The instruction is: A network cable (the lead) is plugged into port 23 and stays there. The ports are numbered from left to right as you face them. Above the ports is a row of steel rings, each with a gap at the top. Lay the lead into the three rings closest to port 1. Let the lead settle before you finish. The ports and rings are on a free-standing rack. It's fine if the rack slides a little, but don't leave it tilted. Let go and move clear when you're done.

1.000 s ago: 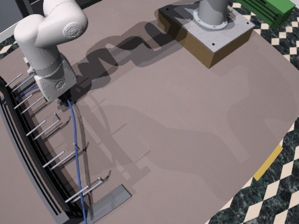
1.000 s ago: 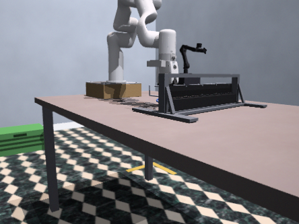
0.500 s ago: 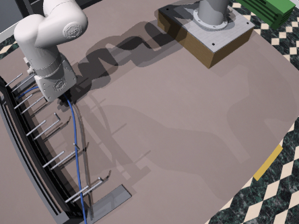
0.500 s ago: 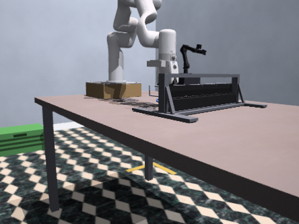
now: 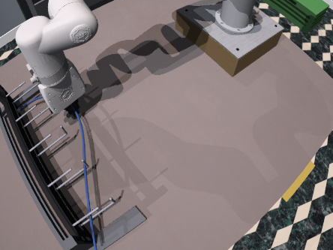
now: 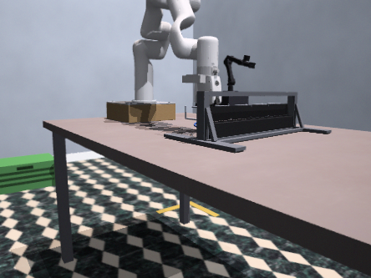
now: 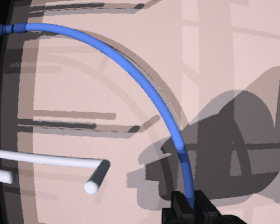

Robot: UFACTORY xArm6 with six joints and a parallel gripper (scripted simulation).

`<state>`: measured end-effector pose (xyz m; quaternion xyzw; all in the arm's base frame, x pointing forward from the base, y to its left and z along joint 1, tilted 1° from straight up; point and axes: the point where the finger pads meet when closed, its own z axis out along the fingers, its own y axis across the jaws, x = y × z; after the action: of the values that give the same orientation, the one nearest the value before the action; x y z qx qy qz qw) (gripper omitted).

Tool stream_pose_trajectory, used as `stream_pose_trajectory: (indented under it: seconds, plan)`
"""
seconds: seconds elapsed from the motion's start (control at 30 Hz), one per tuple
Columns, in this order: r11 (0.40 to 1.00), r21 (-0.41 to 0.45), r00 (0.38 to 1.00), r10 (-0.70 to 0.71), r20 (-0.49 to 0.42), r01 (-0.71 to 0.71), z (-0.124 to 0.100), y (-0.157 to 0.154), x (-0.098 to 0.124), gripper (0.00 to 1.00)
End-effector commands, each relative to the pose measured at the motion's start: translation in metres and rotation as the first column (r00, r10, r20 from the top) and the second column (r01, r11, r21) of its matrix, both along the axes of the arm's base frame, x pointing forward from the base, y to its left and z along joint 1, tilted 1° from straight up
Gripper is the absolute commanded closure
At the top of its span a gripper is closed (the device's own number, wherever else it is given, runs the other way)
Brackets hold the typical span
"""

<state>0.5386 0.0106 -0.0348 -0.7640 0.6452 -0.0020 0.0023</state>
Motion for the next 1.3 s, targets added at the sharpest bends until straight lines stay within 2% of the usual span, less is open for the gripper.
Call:
stream_pose_trajectory:
  seconds: [0.0, 0.57, 0.97, 1.27]
  plan:
    - [1.000, 0.000, 1.000, 0.000, 0.005, 0.000, 0.002, 0.000, 0.002, 1.00]
    - [1.000, 0.000, 1.000, 0.000, 0.005, 0.000, 0.009, 0.000, 0.002, 1.00]
    - [1.000, 0.000, 1.000, 0.000, 0.005, 0.000, 0.028, 0.000, 0.002, 1.00]
    - [1.000, 0.000, 1.000, 0.000, 0.005, 0.000, 0.053, 0.000, 0.001, 1.00]
